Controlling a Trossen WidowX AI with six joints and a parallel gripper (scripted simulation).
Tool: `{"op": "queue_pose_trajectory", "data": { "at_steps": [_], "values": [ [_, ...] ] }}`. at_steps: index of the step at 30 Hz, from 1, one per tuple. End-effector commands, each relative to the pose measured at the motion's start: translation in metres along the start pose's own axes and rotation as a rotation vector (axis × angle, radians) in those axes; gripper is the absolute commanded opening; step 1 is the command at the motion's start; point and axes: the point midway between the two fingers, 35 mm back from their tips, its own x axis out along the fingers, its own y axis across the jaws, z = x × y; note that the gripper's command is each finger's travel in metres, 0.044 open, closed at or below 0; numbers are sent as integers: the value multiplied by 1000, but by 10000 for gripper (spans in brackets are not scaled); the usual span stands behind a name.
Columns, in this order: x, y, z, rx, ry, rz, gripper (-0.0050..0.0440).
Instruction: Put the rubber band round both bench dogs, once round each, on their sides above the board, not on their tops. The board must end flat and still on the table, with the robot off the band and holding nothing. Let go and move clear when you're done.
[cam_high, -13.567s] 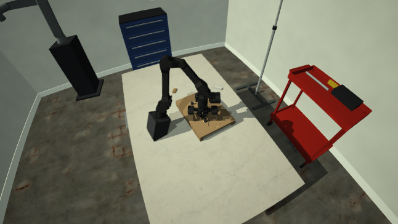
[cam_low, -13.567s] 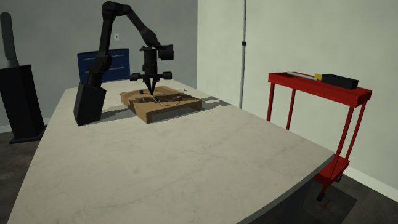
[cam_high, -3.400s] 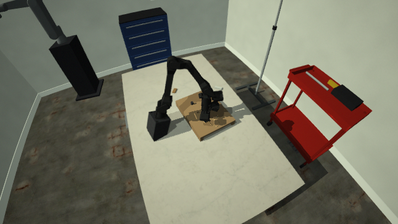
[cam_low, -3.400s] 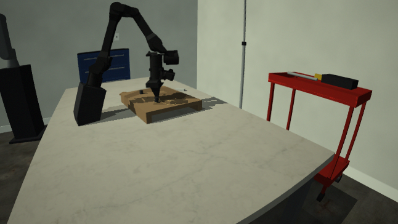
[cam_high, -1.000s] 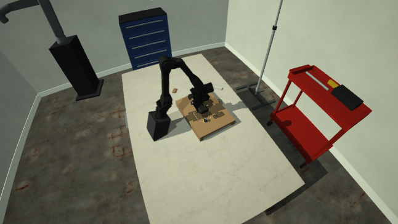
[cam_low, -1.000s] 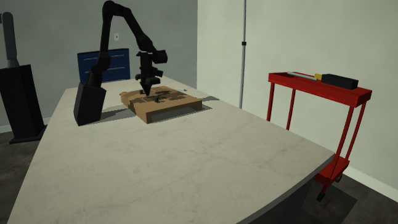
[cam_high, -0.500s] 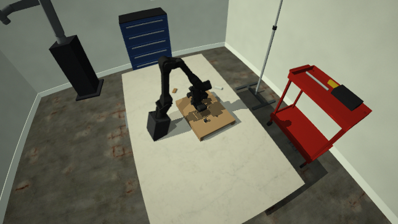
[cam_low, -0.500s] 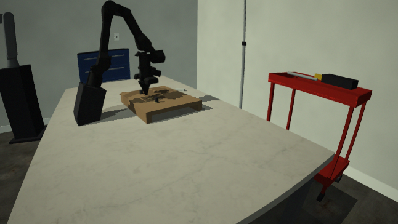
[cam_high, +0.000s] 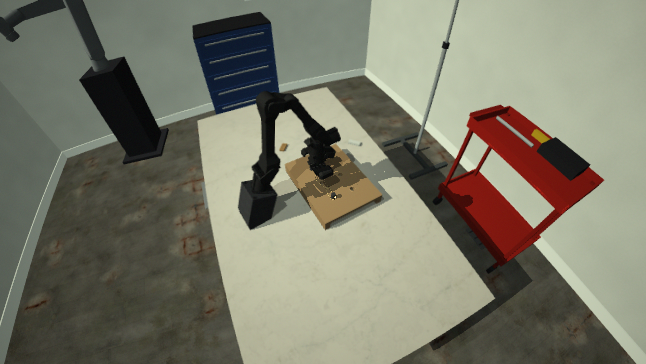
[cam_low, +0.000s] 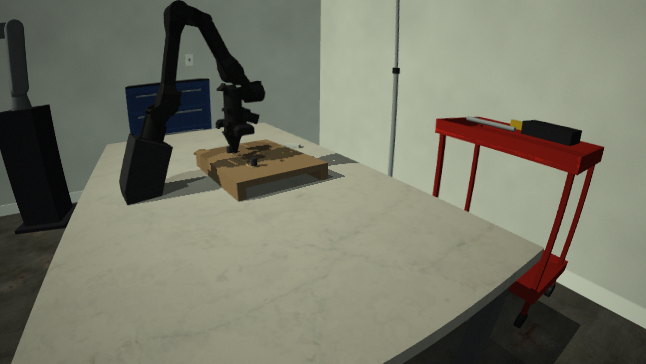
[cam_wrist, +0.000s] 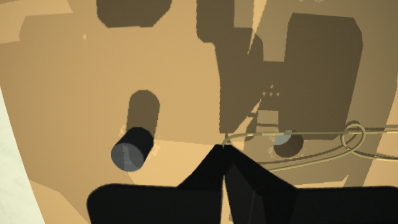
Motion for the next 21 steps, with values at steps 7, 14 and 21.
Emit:
{"op": "queue_pose_trajectory", "data": {
  "at_steps": [7, 14, 21],
  "values": [
    [-4, 21, 5, 1, -21, 0, -50],
    [-3, 29, 6, 1, -19, 0, -50],
    [4, 24, 2, -1, -9, 1, -50]
  ]
}}
